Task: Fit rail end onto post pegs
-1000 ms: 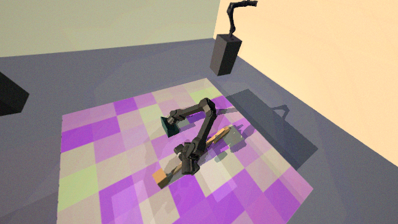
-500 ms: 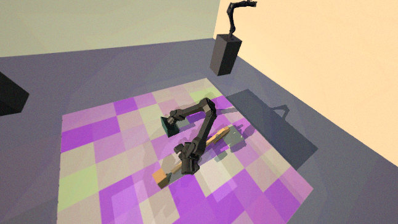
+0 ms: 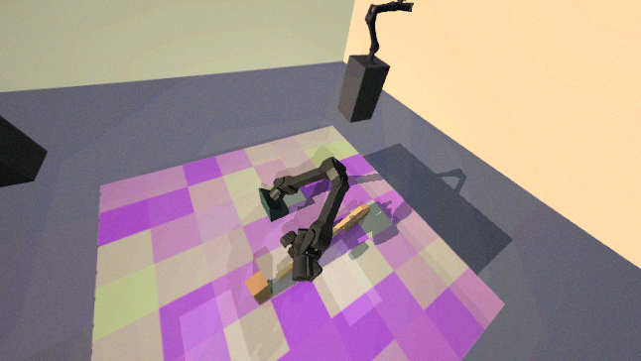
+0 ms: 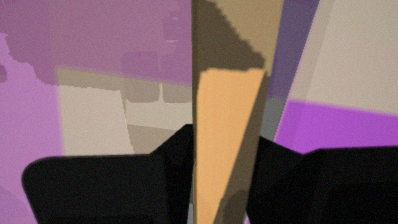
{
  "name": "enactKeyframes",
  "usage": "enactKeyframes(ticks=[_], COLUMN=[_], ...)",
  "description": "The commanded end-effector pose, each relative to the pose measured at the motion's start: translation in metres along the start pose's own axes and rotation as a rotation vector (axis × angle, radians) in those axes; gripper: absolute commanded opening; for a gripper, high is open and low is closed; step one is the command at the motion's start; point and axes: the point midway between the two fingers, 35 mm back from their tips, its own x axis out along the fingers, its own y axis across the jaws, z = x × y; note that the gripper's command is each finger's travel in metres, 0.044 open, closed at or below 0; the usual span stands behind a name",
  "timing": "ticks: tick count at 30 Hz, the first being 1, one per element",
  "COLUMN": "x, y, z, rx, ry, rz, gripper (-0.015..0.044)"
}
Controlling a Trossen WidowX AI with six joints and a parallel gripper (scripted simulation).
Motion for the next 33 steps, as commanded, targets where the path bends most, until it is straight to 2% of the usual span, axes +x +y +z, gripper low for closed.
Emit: enactKeyframes(ticks=[1, 33], x=[-0.007, -0.023], y=[-0.003, -0.003], z=[-0.001, -0.002], rx=[-0.003, -0.003], ry=[0.001, 0.001], rz=[-0.016, -0.016], gripper=[0.0000, 0.0000])
